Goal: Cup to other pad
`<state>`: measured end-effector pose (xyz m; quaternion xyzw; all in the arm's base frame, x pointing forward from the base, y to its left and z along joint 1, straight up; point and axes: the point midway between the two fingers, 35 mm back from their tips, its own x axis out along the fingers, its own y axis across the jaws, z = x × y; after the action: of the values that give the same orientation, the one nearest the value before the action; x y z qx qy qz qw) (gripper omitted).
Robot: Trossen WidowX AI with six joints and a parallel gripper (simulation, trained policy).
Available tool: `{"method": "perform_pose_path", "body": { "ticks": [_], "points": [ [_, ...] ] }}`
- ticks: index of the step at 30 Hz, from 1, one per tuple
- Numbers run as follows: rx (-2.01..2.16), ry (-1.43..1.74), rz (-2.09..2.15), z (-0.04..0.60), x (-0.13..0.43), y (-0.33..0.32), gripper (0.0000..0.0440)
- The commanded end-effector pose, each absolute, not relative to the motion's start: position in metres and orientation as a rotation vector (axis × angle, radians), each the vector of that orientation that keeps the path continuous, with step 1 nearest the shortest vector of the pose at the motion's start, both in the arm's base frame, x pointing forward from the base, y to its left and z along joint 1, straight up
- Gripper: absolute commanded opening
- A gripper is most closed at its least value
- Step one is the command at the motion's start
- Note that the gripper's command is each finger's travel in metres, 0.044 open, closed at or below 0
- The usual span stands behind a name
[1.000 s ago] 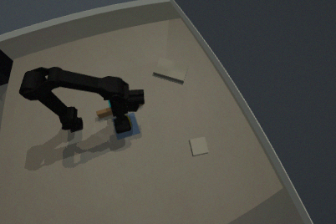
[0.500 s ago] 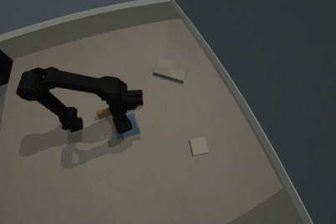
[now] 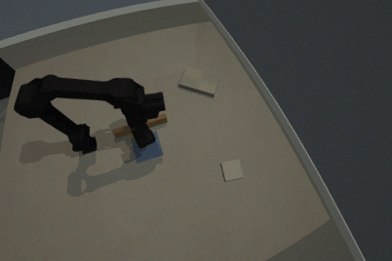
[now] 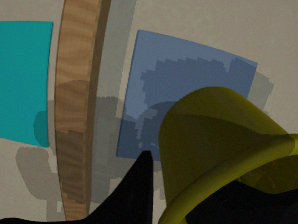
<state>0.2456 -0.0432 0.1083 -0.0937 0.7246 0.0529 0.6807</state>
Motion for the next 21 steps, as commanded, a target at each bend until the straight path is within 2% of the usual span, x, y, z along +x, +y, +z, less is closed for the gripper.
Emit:
{"method": "perform_pose_path", "body": {
  "ticks": [1,21],
  "points": [
    [-0.223,1.593,0.129,0.118,0.251,-0.038,0.0038],
    [-0.298,1.471,0.193,0.136,0.27,0.009,0.001]
  ]
}}
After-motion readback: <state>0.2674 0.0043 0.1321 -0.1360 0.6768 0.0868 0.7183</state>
